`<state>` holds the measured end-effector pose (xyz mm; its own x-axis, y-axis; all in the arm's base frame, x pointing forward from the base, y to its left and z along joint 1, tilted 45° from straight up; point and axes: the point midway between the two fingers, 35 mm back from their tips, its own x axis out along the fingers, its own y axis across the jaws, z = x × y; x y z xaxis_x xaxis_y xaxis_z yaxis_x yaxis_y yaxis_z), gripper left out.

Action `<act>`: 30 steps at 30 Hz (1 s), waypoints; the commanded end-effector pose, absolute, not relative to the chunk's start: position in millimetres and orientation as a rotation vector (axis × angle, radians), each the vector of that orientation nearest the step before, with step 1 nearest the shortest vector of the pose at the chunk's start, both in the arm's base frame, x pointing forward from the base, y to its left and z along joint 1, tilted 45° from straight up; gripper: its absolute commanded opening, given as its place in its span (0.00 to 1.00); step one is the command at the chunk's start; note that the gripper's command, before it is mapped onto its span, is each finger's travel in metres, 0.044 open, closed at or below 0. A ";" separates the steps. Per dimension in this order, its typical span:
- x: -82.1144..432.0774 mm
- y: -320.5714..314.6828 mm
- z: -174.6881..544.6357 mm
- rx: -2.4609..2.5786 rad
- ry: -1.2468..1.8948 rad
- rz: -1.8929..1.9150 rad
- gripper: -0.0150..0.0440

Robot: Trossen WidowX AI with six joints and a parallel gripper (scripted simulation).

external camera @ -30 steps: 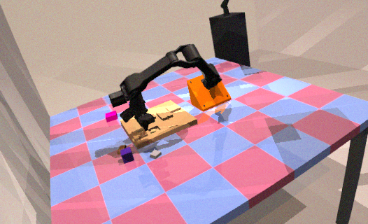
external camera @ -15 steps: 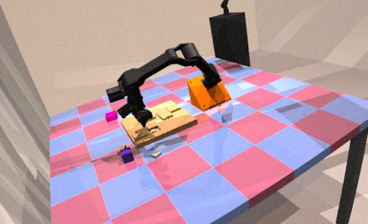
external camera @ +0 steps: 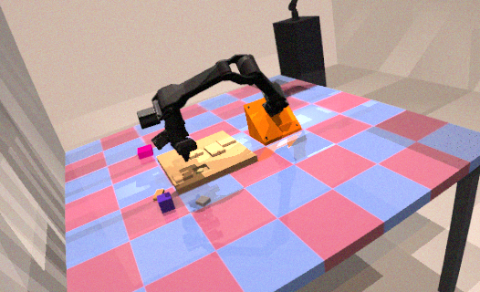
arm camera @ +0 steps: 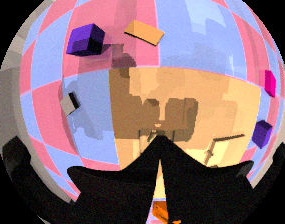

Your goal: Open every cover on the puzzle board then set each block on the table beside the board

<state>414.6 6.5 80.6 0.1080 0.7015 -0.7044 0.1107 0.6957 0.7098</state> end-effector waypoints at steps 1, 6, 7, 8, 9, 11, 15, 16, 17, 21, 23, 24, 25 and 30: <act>400.5 -1.3 77.3 0.822 1.462 0.405 0.25; 376.0 -12.5 71.8 0.988 1.523 0.246 0.25; 370.9 -14.5 70.7 1.021 1.534 0.213 0.25; 365.8 -16.3 69.5 1.054 1.544 0.181 0.25; 360.6 -18.0 68.4 1.087 1.554 0.147 0.25; 350.1 -21.2 66.0 1.153 1.573 0.080 0.25; 328.6 -26.1 61.3 1.284 1.604 -0.057 0.25; 323.2 -27.1 60.1 1.317 1.611 -0.091 0.25; 317.7 -27.9 58.9 1.349 1.617 -0.126 0.25; 295.4 -30.2 53.9 1.478 1.637 -0.269 0.25; 284.2 -30.7 51.4 1.542 1.644 -0.342 0.25; 278.6 -30.7 50.2 1.574 1.646 -0.379 0.25; 272.9 -30.7 48.9 1.605 1.649 -0.416 0.25; 244.5 -28.6 42.6 1.761 1.652 -0.606 0.25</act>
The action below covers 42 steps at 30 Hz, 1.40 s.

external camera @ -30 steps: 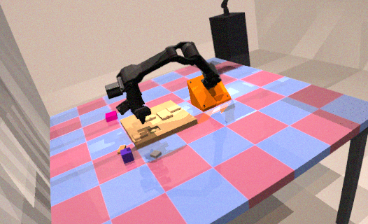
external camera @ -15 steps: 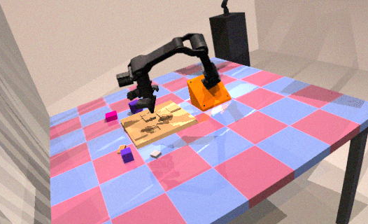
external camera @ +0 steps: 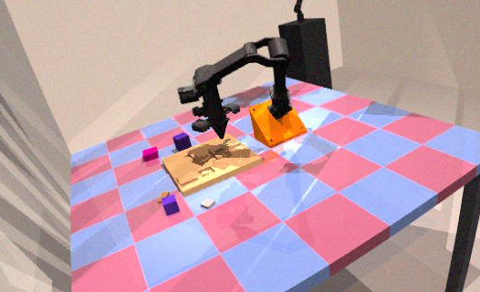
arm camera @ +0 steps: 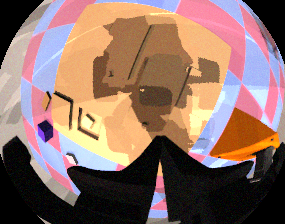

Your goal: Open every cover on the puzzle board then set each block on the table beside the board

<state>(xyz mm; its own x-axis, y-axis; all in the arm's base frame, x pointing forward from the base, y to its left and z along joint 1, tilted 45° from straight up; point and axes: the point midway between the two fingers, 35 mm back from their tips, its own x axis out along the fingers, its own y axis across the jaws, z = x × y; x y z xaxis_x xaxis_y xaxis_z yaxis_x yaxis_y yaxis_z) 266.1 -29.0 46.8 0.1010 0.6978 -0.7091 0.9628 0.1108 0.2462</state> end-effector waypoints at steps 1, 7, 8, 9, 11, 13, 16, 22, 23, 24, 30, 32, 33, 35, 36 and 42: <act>238.8 -27.9 41.3 1.792 1.651 -0.644 0.25; 219.1 -24.4 36.8 1.897 1.644 -0.781 0.25; 219.1 -24.4 36.8 1.897 1.644 -0.781 0.25; 219.1 -24.4 36.8 1.897 1.644 -0.781 0.25; 219.1 -24.4 36.8 1.897 1.644 -0.781 0.25; 219.1 -24.4 36.8 1.897 1.644 -0.781 0.25; 219.1 -24.4 36.8 1.897 1.644 -0.781 0.25; 219.1 -24.4 36.8 1.897 1.644 -0.781 0.25; 219.1 -24.4 36.8 1.897 1.644 -0.781 0.25; 219.1 -24.4 36.8 1.897 1.644 -0.781 0.25; 219.1 -24.4 36.8 1.897 1.644 -0.781 0.25; 219.1 -24.4 36.8 1.897 1.644 -0.781 0.25; 219.1 -24.4 36.8 1.897 1.644 -0.781 0.25; 219.2 -24.1 36.4 1.897 1.644 -0.781 0.25; 219.3 -23.8 36.0 1.896 1.644 -0.781 0.25; 220.4 -20.4 31.9 1.896 1.643 -0.782 0.25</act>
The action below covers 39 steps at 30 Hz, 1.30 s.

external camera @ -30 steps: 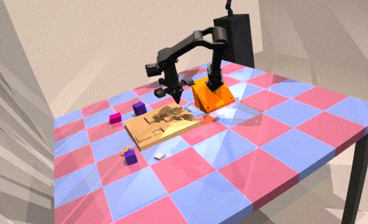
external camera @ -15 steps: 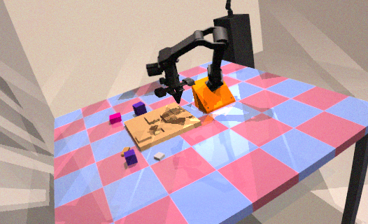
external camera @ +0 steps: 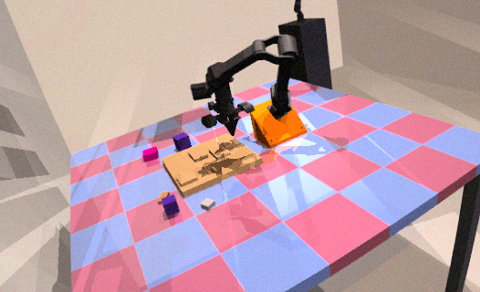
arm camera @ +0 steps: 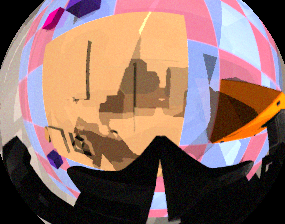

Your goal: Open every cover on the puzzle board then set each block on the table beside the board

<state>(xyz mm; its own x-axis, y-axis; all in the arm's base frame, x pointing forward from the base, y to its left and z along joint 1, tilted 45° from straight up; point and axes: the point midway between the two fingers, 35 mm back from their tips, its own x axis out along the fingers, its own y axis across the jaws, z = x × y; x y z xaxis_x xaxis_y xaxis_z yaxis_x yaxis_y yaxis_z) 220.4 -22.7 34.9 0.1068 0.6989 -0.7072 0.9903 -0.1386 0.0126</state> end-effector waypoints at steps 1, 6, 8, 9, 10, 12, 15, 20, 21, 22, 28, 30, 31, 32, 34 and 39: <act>220.6 -19.8 31.2 1.896 1.643 -0.782 0.25; 221.4 -16.5 27.4 1.896 1.643 -0.782 0.25; 221.8 -15.2 25.9 1.896 1.643 -0.782 0.25; 221.9 -14.6 25.2 1.896 1.643 -0.782 0.25; 222.1 -13.9 24.4 1.896 1.642 -0.782 0.25; 222.4 -12.6 23.0 1.896 1.642 -0.782 0.25; 222.8 -10.6 20.8 1.896 1.642 -0.783 0.25; 223.4 -7.2 17.1 1.896 1.642 -0.782 0.25; 223.5 -6.5 16.4 1.896 1.642 -0.782 0.25; 223.6 -5.8 15.7 1.896 1.642 -0.782 0.25; 224.1 -1.6 11.4 1.896 1.642 -0.782 0.25; 224.3 -0.2 10.1 1.896 1.642 -0.782 0.25; 224.3 0.5 9.4 1.896 1.642 -0.782 0.25; 224.4 1.2 8.7 1.896 1.642 -0.782 0.25; 224.5 2.6 7.3 1.897 1.643 -0.781 0.25; 224.7 6.2 3.9 1.897 1.643 -0.781 0.25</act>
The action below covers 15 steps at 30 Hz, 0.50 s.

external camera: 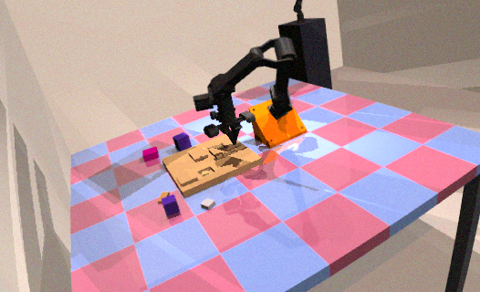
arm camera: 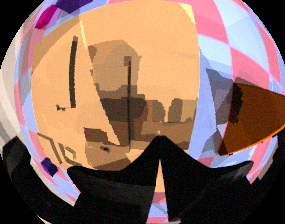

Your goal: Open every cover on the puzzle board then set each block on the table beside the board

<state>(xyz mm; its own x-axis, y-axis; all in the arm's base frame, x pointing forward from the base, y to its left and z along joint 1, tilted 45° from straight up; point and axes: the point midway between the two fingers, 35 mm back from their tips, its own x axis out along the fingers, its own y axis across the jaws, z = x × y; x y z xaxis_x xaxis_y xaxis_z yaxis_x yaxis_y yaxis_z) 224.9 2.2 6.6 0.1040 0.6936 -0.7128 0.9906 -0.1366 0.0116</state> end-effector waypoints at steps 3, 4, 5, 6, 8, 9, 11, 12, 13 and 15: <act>224.8 8.4 2.0 1.897 1.644 -0.780 0.25; 224.8 9.1 1.3 1.897 1.644 -0.780 0.25; 224.8 9.8 0.7 1.897 1.644 -0.780 0.25; 224.8 10.5 0.0 1.898 1.644 -0.780 0.25; 224.8 12.0 -1.3 1.898 1.644 -0.779 0.25; 224.8 12.7 -1.9 1.898 1.645 -0.779 0.25; 224.7 14.1 -3.2 1.898 1.645 -0.779 0.25; 224.7 14.9 -3.8 1.898 1.645 -0.778 0.25; 224.7 15.6 -4.5 1.898 1.645 -0.778 0.25; 224.7 16.1 -5.1 1.898 1.645 -0.778 0.25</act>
